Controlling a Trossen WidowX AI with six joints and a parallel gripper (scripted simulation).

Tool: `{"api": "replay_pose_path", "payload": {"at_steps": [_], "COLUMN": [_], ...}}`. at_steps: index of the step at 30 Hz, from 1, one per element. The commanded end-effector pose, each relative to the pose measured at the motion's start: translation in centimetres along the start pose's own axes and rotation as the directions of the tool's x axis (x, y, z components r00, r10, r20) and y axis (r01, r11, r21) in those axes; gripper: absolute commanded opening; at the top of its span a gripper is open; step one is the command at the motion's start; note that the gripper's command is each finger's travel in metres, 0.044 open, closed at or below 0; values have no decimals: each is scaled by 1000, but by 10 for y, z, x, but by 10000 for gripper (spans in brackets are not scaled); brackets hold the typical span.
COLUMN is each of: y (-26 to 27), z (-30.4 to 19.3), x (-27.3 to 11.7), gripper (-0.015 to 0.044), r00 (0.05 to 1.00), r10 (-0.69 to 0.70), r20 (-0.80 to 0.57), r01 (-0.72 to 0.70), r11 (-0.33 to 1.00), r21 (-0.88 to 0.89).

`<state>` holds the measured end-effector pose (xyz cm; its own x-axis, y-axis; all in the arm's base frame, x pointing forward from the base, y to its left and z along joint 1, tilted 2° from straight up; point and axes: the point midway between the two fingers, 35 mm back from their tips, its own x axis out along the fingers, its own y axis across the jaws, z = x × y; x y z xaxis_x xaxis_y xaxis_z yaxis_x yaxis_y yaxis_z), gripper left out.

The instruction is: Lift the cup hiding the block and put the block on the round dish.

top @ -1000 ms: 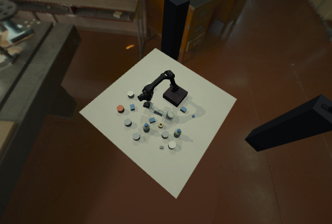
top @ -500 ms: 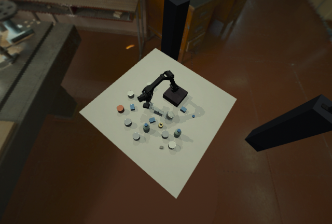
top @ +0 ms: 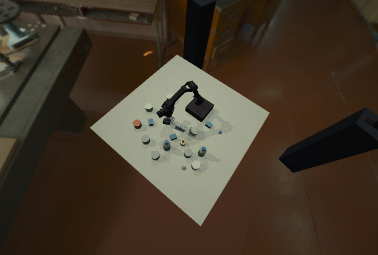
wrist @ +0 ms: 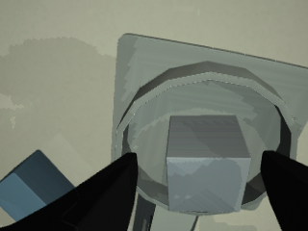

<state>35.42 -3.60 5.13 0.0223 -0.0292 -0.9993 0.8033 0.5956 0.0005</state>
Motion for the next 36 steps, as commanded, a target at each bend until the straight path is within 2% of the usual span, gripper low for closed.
{"api": "replay_pose_path", "payload": {"at_steps": [1,3,7,15,19,36], "y": [-2,-2,-2,-2,-1,-2], "z": [-2,-2,-2,-2,-1,-1], "x": [9,10,10,10,2,-86], "gripper": [260,260,155,102,0,0], "r00": [1000,1000,1000,1000,1000,1000], "r10": [-6,-6,-6,-6,-6,-6], "r20": [-6,-6,-6,-6,-6,-6], "r01": [6,6,6,6,6,6], "r11": [1000,1000,1000,1000,1000,1000], "r21": [5,5,5,5,5,5]}}
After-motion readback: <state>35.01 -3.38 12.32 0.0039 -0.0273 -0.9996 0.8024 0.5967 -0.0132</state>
